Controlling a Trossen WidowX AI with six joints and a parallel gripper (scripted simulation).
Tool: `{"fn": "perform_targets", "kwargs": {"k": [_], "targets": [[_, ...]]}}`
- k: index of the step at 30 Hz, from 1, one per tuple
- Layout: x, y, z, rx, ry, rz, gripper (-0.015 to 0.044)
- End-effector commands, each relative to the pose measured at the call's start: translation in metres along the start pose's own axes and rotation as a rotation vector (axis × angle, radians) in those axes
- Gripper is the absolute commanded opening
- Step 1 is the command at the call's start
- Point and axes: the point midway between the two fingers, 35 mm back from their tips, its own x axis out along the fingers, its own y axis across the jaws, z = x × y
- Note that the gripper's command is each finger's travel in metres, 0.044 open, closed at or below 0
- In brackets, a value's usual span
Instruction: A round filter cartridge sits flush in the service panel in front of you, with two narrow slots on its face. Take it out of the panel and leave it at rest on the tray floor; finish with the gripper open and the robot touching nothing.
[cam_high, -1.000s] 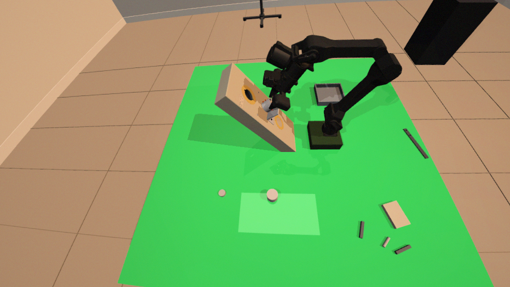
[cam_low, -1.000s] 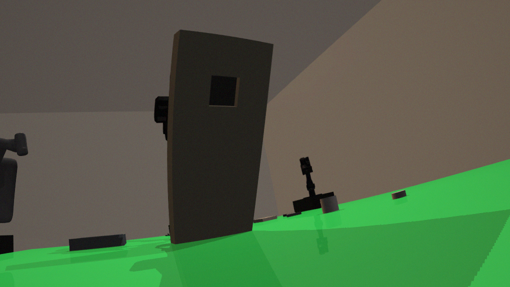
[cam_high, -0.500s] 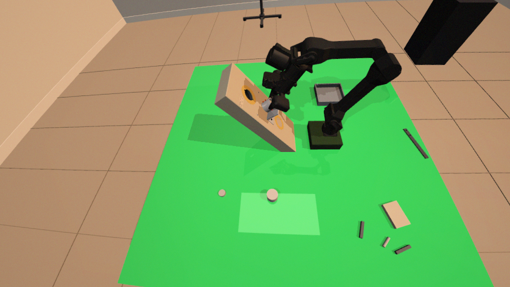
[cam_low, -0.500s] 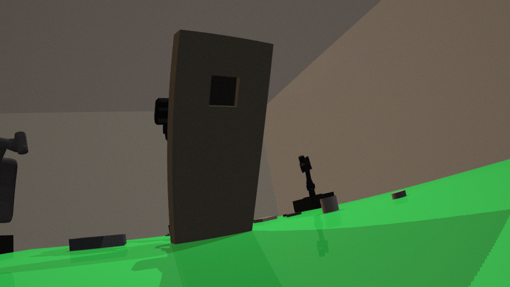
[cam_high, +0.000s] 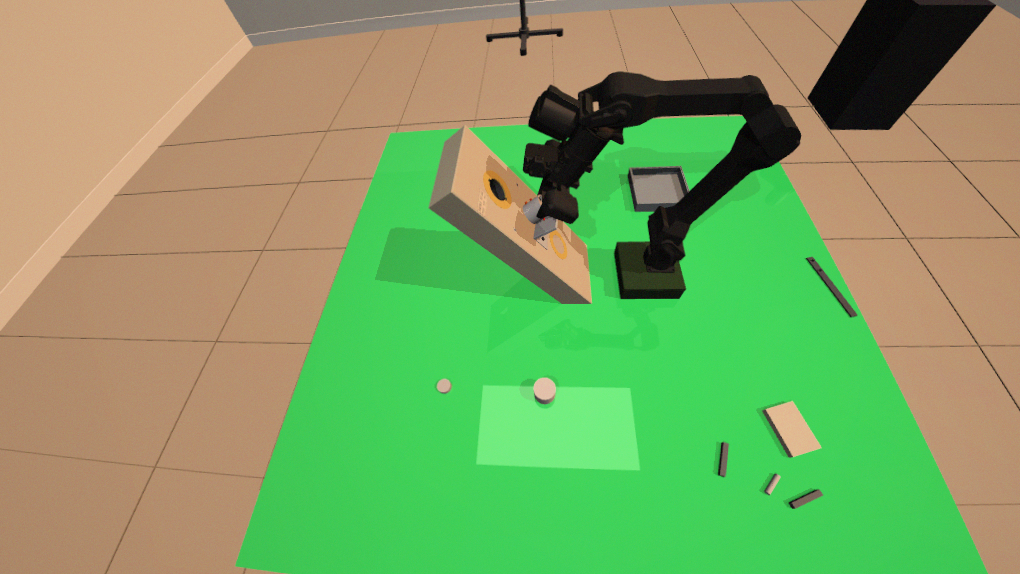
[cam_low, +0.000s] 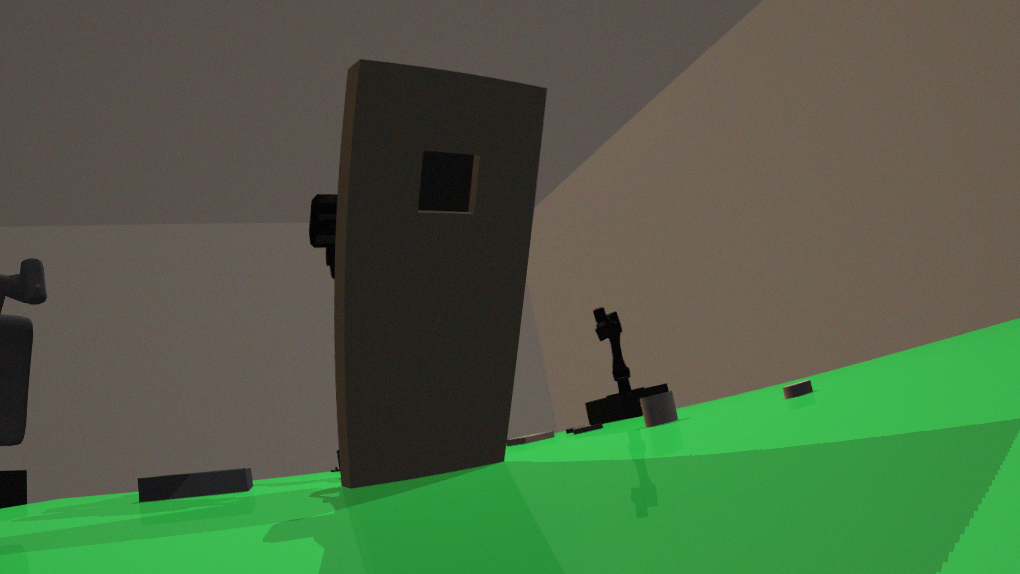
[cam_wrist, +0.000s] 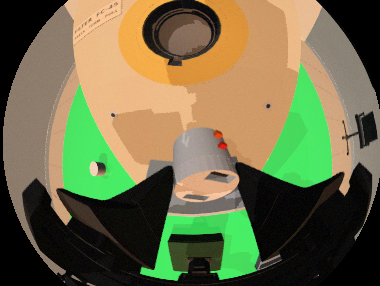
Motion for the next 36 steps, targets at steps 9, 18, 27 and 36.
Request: {"fn": "perform_targets", "kwargs": {"k": [9, 18, 27, 36], "targets": [[-0.013, 0.000, 0.022, 0.000, -0.018, 0.002, 0.0000], [-0.051, 0.000, 0.027, 0.000, -0.017, 0.002, 0.0000], [-0.090, 0.001, 0.027, 0.000, -0.015, 0.002, 0.0000], [-0.097, -0.013, 0.027, -0.002, -0.008, 0.000, 0.0000]]}}
